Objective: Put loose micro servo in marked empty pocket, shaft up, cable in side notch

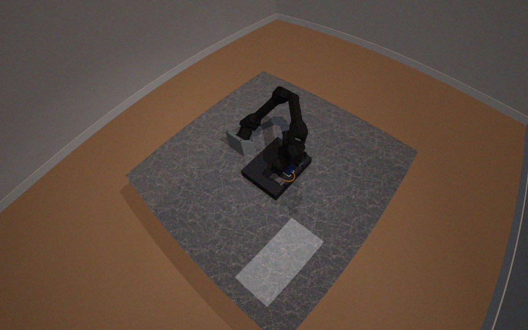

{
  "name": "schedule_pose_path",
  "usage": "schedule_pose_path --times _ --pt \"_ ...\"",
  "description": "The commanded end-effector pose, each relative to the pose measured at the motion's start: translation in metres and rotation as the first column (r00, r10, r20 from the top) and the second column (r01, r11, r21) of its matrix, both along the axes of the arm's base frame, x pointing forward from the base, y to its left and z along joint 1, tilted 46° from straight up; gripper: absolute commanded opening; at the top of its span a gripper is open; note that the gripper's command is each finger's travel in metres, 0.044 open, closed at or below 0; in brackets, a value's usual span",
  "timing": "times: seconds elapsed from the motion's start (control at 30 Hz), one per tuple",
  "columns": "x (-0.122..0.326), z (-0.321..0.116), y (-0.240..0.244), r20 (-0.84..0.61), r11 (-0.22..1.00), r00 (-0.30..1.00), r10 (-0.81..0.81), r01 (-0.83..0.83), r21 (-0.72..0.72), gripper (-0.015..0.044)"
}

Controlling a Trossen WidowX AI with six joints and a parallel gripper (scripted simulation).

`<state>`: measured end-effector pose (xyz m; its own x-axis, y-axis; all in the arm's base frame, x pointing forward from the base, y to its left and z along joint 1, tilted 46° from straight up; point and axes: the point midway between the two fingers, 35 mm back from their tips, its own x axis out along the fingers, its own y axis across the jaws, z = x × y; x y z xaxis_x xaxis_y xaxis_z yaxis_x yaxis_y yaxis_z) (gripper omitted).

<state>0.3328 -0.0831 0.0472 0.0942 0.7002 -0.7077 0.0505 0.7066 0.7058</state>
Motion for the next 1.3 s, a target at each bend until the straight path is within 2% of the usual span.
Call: schedule_pose_path --times 0.0,1.27 --pt "0.000 0.000 -0.001 -0.001 1.000 1.000 -0.008 0.008 0.002 0.0000" --pt "0.004 -0.027 0.026 0.000 1.000 1.000 -0.008 0.008 0.003 0.0000"
